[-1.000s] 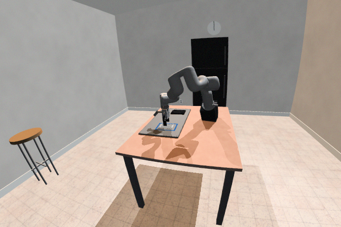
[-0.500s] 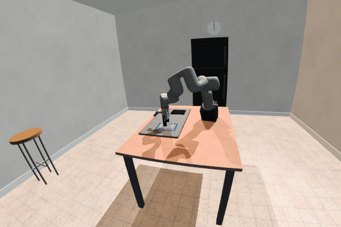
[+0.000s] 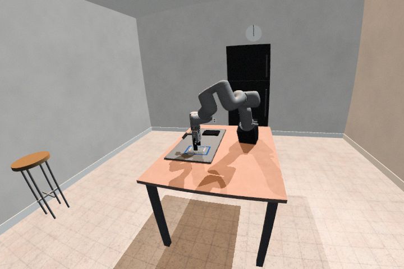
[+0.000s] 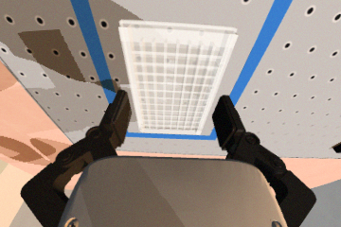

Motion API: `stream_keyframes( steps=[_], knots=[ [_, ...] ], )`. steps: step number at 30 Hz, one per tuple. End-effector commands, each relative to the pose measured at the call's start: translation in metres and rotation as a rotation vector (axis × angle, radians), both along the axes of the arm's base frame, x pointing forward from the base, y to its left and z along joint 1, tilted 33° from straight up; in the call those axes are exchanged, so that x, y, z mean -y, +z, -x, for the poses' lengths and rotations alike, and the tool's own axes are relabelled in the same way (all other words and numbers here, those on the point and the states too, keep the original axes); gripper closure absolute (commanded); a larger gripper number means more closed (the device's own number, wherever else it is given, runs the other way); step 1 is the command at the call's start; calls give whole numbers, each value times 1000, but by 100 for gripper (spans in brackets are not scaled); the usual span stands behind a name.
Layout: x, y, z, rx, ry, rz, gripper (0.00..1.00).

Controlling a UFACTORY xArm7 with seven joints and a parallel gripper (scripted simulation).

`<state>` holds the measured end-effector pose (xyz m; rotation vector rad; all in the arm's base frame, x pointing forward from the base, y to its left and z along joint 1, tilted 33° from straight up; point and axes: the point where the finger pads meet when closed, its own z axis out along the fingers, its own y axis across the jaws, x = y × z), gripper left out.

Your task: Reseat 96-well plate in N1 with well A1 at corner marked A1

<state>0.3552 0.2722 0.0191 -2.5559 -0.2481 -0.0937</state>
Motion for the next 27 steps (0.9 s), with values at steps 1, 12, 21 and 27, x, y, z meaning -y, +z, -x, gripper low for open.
stream_keyframes(
  steps=[1,12,21,27],
  knots=[
    [-1,-1,-1,2,-3,-1,0],
    [-5,-7,-2,2,-3,-1,0],
    [-6,-10,-2,2,-3,-1,0],
    [-6,-10,-2,2,-3,-1,0]
  ],
)
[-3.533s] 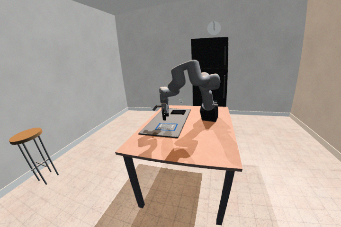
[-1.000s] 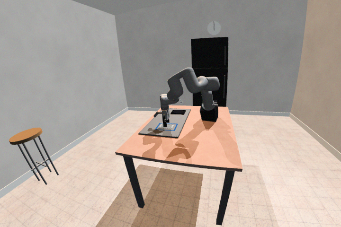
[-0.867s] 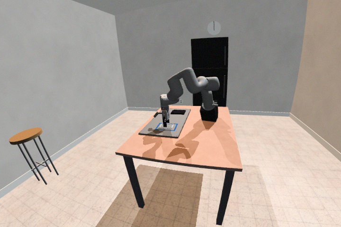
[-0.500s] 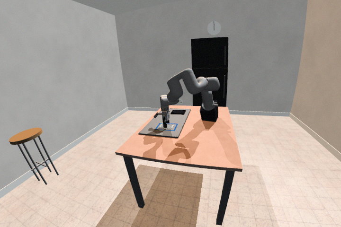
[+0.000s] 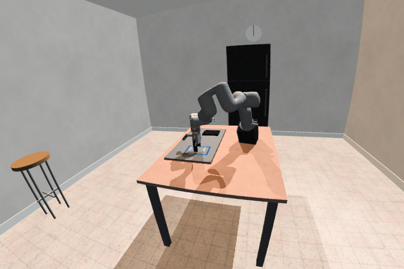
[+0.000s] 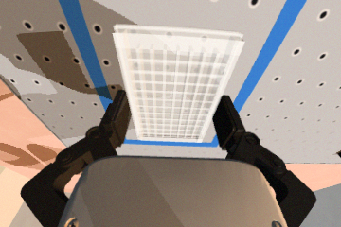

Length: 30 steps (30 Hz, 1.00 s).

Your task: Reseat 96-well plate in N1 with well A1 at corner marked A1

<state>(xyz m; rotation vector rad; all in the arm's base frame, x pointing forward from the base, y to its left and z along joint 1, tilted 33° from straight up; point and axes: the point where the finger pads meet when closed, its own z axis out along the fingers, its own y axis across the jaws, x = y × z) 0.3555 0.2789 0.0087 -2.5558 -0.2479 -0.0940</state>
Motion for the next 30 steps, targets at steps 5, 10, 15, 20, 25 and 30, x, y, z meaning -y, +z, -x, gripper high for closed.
stream_keyframes(
  steps=[5,10,15,20,25,30],
  knots=[
    [1,1,-1,2,-3,-1,0],
    [1,1,-1,2,-3,-1,100],
    [1,1,-1,2,-3,-1,100],
    [1,1,-1,2,-3,-1,100],
    [1,1,-1,2,-3,-1,100],
    [1,1,-1,2,-3,-1,100]
  ],
)
